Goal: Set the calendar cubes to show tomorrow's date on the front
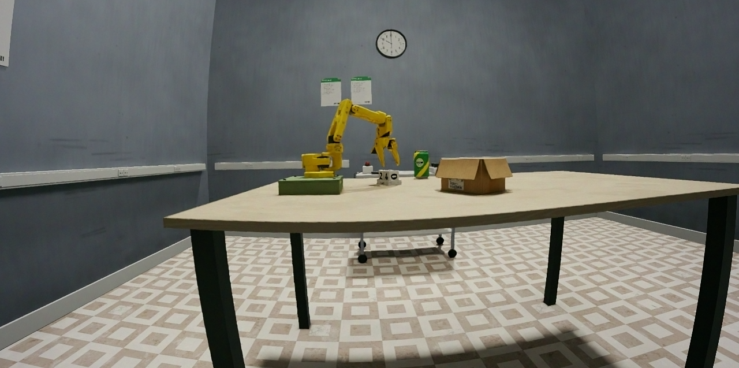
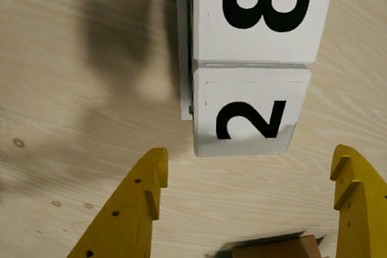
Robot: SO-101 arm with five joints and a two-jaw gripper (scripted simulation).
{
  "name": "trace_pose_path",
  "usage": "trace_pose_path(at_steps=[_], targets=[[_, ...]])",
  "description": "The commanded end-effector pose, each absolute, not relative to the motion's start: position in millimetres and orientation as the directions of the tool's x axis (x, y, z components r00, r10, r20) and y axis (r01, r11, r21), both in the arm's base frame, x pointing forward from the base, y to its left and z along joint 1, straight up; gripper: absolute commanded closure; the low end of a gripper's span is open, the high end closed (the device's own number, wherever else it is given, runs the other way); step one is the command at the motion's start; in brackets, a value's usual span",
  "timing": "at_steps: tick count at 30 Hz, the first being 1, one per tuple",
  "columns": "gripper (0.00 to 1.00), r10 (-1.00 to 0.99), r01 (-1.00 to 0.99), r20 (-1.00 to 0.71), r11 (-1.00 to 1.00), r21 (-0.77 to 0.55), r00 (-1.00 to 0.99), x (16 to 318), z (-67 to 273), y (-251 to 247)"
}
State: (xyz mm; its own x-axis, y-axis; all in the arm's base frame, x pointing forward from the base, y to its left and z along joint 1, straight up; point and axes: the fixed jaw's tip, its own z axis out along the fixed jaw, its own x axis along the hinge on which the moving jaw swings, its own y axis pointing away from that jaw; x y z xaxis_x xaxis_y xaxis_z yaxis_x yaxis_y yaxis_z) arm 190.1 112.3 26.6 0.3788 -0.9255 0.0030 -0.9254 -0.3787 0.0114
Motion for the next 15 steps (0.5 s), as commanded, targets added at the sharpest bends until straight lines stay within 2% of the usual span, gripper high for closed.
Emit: trace_pose_path(at_steps=[1, 15], targets=[[0.65, -0.931, -0.931, 0.003, -0.364, 0.022, 0.364, 190.5, 25.5, 110.4], [0.65, -0.936, -0.936, 0.003, -0.351, 0.018, 0.351, 191.7, 28.1, 111.3]])
